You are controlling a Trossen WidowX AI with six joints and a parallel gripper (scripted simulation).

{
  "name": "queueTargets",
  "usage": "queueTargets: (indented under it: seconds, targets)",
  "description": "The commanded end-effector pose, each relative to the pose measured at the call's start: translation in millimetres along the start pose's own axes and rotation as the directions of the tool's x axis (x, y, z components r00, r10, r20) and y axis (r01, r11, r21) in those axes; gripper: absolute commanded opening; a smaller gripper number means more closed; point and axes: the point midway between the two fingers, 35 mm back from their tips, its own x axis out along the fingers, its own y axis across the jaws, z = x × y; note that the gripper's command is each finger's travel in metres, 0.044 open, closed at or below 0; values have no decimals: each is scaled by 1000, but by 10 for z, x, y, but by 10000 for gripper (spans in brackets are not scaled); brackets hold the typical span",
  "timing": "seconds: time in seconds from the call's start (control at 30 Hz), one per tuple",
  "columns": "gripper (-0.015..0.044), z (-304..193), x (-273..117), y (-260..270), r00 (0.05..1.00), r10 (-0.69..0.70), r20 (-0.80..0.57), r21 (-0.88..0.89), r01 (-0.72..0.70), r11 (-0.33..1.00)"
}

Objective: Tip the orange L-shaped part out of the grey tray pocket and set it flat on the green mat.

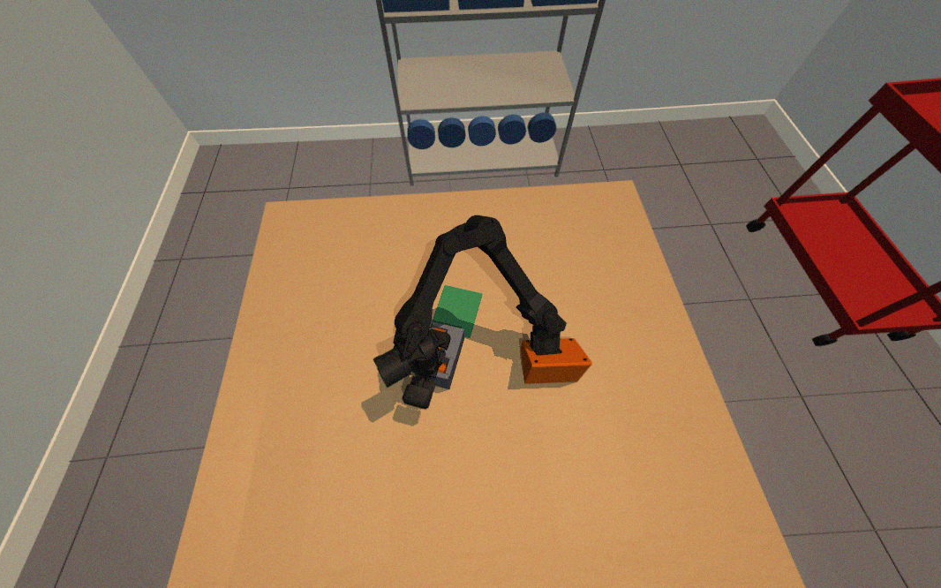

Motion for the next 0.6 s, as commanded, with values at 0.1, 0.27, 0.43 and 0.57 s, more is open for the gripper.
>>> queueTargets:
  seconds: [0.1, 0.27, 0.43, 0.57]
  targets:
    - [180, -1, -5, 3, 1000, -1, 0, -1, 1, 1000]
    - [180, -12, -79, 57, 1000, -10, -3, -6, 10, 1000]
    - [180, -10, -205, 88, 1000, -14, -4, -9, 14, 1000]
    - [180, 9, -626, 66, 1000, -11, -5, -10, 11, 1000]
